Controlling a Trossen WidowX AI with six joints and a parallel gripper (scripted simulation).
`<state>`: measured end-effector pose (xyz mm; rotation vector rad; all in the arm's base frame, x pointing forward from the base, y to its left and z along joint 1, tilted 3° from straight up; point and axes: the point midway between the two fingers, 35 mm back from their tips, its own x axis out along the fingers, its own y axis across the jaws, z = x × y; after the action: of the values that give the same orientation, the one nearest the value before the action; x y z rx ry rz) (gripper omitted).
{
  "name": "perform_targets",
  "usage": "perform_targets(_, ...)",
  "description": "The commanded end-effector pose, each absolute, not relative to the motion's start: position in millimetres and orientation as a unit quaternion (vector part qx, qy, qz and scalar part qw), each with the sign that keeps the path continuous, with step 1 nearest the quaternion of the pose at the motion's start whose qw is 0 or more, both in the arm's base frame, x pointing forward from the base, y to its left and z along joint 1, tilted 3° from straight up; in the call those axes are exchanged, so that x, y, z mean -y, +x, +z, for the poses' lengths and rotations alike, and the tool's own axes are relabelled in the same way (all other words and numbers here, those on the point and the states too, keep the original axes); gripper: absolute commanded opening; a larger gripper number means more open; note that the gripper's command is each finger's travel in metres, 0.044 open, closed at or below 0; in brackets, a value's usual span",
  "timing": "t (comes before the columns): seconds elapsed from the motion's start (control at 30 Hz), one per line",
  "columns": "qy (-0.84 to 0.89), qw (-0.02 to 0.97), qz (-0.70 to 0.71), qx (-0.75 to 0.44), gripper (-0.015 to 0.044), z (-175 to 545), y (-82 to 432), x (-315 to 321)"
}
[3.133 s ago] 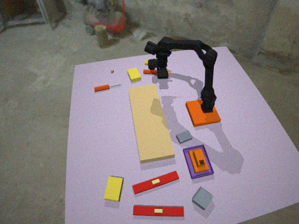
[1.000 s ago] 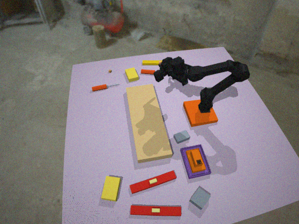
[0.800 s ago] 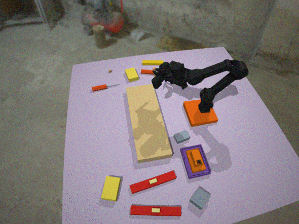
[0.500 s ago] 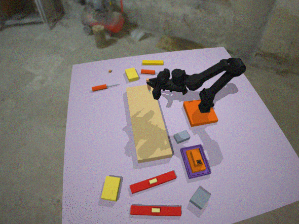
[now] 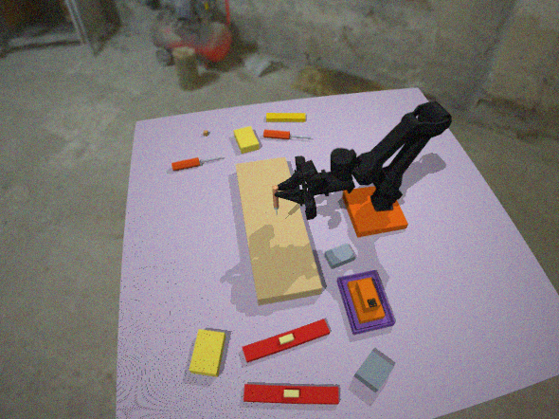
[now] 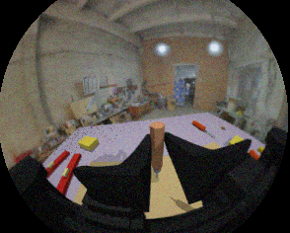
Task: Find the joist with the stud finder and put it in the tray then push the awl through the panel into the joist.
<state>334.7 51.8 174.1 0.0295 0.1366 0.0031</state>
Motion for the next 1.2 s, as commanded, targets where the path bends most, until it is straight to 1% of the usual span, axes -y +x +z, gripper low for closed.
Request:
perform_targets(0.0, 0.015, 0.998, 0.033, -0.059, 0.0, 175, 332, -66)
perform_targets(1.17, 0.016, 0.998, 0.033, -0.059, 0.0, 162, 334, -67)
